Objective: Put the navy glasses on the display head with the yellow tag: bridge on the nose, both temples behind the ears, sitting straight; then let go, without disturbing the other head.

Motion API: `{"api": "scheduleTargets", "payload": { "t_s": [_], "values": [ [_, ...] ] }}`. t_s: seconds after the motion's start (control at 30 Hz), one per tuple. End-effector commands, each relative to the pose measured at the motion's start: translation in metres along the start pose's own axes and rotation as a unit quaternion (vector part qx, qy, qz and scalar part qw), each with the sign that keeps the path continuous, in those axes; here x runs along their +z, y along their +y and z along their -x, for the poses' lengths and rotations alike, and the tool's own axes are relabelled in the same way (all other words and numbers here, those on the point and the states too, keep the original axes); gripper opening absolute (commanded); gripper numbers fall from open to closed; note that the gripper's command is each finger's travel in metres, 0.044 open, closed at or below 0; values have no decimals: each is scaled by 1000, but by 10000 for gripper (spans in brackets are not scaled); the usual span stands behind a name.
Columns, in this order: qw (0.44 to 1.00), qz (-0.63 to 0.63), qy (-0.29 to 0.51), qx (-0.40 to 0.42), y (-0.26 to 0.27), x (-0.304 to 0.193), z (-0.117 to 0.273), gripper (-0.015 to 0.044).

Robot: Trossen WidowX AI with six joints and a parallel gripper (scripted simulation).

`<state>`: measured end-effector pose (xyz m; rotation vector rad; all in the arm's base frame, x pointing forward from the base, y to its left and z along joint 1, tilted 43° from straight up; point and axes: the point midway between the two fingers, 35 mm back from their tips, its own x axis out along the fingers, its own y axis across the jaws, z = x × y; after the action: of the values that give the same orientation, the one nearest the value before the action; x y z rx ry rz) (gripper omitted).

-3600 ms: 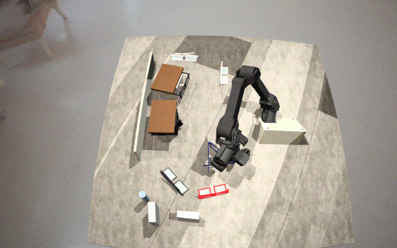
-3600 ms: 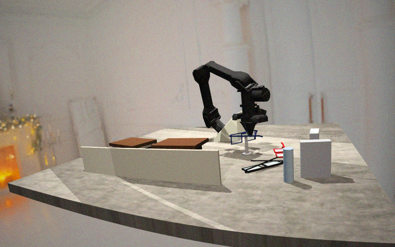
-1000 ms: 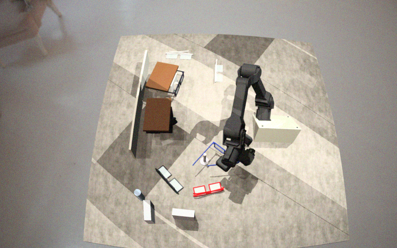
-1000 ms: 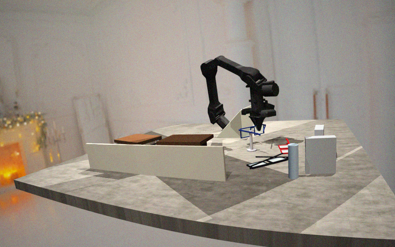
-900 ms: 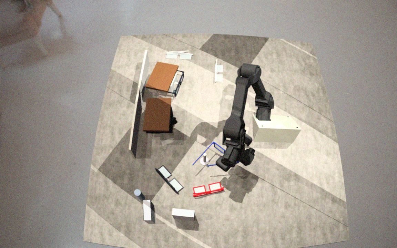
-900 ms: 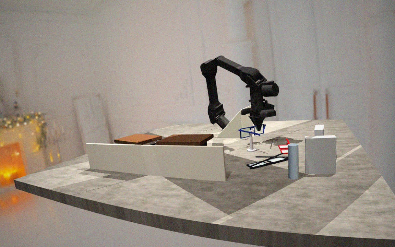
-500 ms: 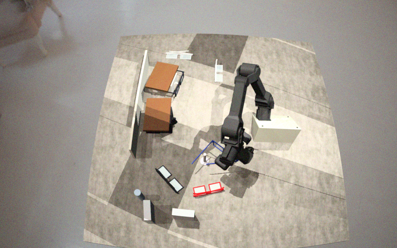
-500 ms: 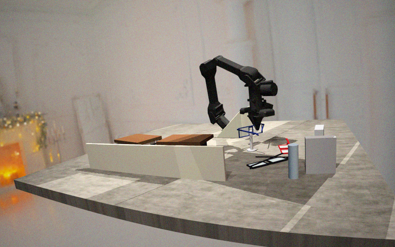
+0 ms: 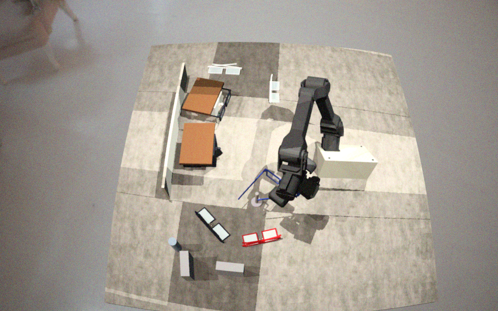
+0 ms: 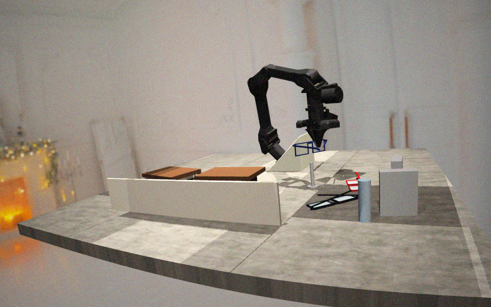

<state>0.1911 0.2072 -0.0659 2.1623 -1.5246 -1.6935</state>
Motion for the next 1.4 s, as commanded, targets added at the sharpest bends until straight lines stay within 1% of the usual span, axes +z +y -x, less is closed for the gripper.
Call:
{"api": "scheduleTargets", "payload": {
  "t_s": [0.0,0.33,0.57,0.97,1.37],
  "values": [
    [1000,-3,-2,-1,-4,-8,2,0],
    [1000,-4,0,0,-28,-69,1,0],
    [1000,-4,0,0,-29,-71,-6,0],
    [1000,-5,1,0,-28,-71,-57,0],
    [1000,-5,1,0,-23,-76,-59,0]
  ]
}}
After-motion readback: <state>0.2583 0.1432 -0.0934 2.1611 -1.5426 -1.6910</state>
